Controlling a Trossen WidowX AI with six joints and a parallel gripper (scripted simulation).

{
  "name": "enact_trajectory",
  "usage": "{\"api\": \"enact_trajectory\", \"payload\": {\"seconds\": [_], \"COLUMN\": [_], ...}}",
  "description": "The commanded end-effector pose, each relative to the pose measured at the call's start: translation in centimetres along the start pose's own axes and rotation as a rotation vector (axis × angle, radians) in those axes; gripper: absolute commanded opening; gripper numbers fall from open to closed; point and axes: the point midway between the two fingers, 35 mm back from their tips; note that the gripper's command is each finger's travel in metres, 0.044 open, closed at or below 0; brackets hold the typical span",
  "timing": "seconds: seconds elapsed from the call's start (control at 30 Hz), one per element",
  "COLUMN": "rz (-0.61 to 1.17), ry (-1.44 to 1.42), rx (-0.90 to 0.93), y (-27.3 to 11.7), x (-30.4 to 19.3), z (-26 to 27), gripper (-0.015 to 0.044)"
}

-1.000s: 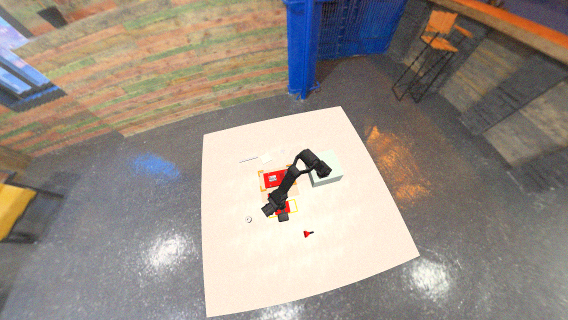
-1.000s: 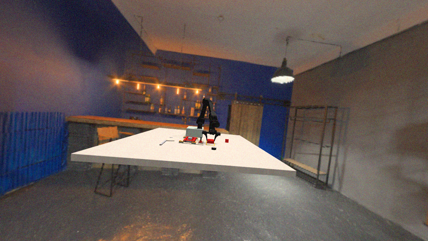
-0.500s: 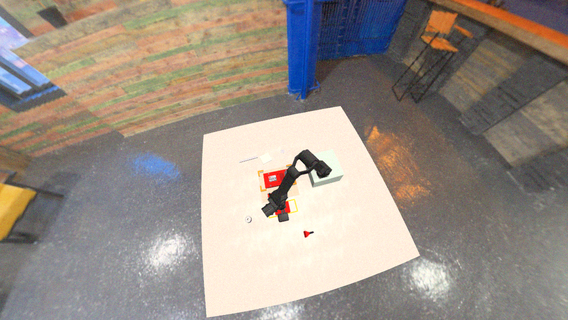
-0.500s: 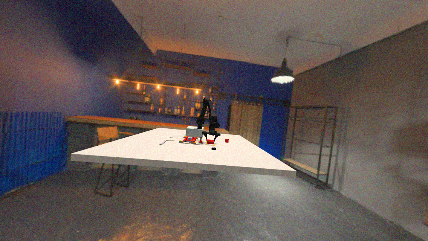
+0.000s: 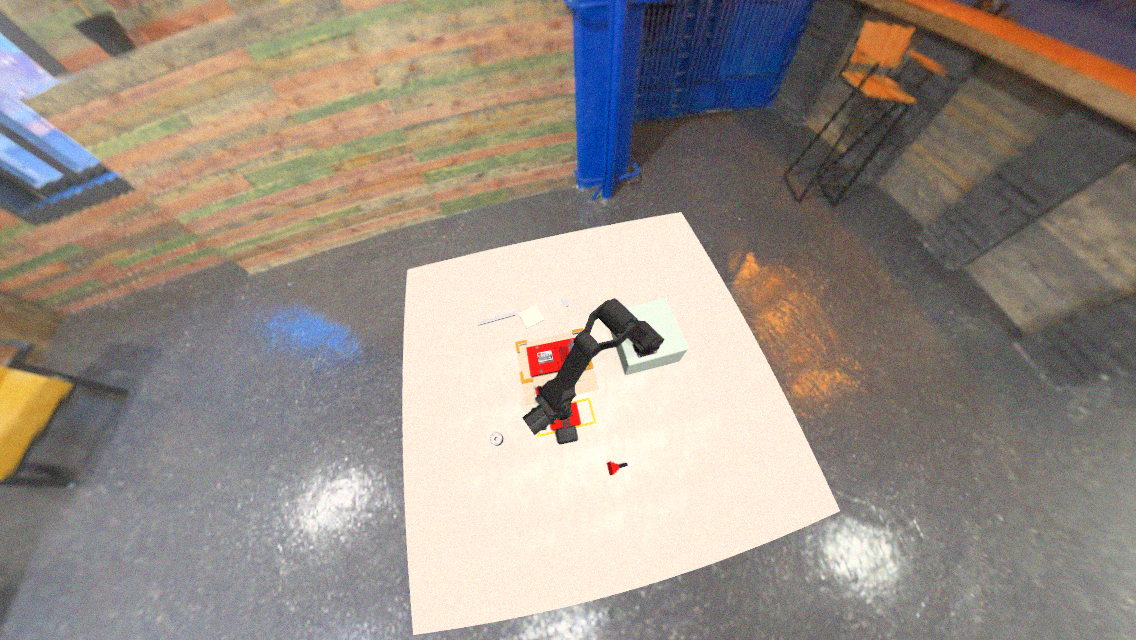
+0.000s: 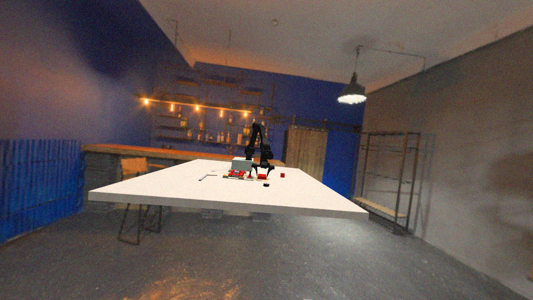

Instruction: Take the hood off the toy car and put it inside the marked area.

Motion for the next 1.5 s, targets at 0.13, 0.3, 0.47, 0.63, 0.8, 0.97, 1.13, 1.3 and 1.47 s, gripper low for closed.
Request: {"api": "enact_trajectory", "payload": {"seconds": [0.13,0.3,0.47,0.63,0.8,0.97,1.13,1.3,1.47], "rz": [-0.003,-0.004,-0.004,-0.004,-0.004,-0.004,-0.004,-0.004,-0.004], "ry": [0.000,0.000,0.000,0.000,0.000,0.000,0.000,0.000,0.000], "rx": [0.001,0.000,0.000,0.000,0.000,0.000,0.000,0.000,0.000], "y": [-6.1,-7.2,-7.2,-7.2,-7.2,-7.2,-7.2,-7.2,-7.2], "x": [0.2,0.1,0.1,0.1,0.1,0.1,0.1,0.1,0.1], "z": [0.1,0.0,0.0,0.0,0.0,0.0,0.0,0.0,0.0], "gripper": [0.0440,0.0440,0.0440,0.0440,0.0440,0.0440,0.0440,0.0440,0.0440]}}
Point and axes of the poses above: the point midway between the two fingers, 35 mm back from their tips, its own y axis out along the fingers, its own z axis across the jaws, x = y × z, and after that the axes turned 2 degrees about -y, right-handed
